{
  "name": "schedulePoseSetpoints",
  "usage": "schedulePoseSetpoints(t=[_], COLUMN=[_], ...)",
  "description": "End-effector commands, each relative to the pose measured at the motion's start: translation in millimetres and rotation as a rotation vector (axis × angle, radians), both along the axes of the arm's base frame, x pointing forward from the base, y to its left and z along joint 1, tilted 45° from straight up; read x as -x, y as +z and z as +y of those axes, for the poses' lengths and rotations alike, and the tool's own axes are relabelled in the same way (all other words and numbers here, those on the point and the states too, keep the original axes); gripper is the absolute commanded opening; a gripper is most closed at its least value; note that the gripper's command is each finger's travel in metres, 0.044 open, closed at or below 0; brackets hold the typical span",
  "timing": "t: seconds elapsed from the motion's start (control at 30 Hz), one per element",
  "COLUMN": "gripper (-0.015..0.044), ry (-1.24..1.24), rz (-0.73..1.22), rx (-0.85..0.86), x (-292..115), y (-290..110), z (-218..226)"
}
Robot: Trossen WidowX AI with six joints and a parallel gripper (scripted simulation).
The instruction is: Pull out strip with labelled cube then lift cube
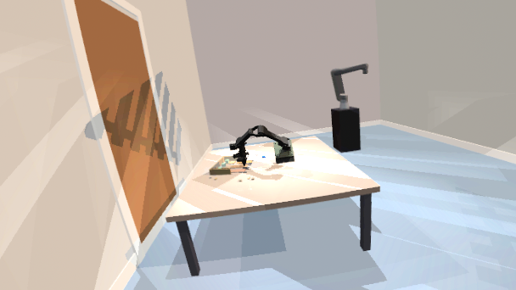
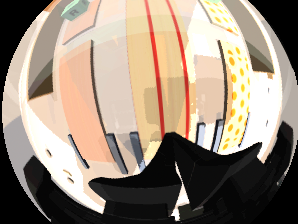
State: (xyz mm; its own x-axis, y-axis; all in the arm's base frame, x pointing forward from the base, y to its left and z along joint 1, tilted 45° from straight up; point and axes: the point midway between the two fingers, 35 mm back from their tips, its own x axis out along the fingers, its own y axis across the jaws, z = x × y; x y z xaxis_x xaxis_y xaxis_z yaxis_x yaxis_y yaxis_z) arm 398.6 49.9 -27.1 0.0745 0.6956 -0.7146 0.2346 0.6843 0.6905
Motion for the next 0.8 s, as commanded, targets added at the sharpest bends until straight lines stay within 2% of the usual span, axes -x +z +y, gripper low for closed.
schedulePoseSetpoints(t=[0.0,0.77], gripper=[0.0000,0.0000], ry=[0.008,0.008], rz=[0.015,0.018], rx=[-0.006,-0.006], x=[8.5,43.2], y=[-2.2,0.0], z=[5.9,13.2])
